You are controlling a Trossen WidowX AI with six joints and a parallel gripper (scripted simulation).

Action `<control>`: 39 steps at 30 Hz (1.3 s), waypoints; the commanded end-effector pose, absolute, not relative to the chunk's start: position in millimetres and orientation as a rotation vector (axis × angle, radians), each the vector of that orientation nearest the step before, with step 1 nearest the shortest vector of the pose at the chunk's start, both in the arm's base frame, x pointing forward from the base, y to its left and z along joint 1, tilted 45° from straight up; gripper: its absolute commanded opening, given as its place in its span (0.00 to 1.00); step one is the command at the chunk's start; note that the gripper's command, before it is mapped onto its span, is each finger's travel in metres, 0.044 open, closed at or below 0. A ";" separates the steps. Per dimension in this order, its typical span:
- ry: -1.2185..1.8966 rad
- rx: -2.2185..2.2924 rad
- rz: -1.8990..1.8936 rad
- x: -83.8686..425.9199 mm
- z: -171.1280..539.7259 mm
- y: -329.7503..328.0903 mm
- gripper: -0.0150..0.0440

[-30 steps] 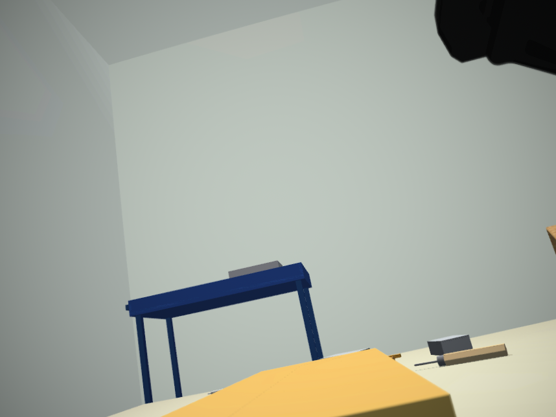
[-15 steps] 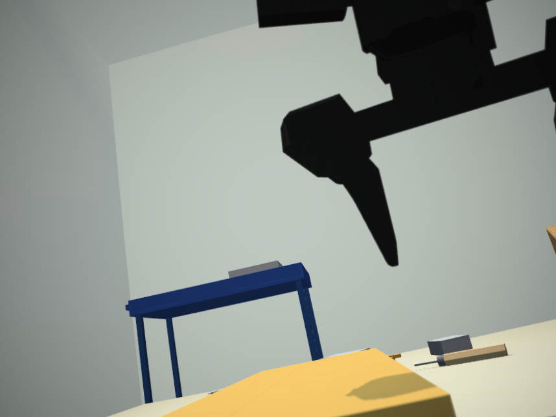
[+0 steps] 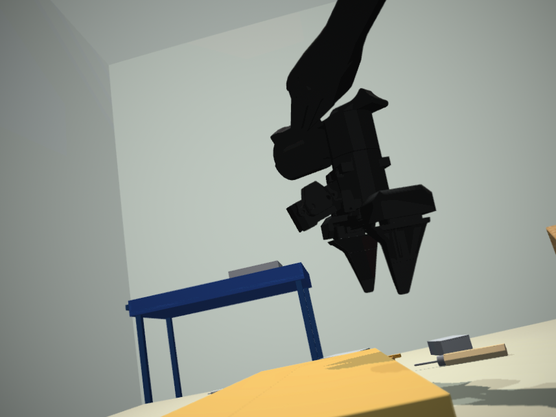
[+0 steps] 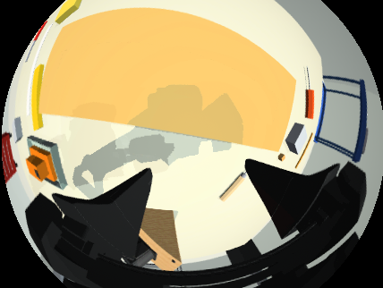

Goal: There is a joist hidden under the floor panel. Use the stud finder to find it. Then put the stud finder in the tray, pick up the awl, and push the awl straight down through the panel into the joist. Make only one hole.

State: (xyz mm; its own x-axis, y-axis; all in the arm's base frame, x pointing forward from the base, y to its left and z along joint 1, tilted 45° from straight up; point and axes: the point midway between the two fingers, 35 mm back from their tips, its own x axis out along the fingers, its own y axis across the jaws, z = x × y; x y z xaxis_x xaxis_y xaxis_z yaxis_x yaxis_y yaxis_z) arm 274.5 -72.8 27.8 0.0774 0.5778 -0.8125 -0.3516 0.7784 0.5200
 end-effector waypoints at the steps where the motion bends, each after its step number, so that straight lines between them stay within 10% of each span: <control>1: 1.441 0.396 0.579 246.7 -21.0 -113.8 1.00; 10: 1.634 0.856 0.375 149.3 -121.5 -152.0 1.00; 39: 1.636 0.866 0.373 154.5 -134.4 -128.9 1.00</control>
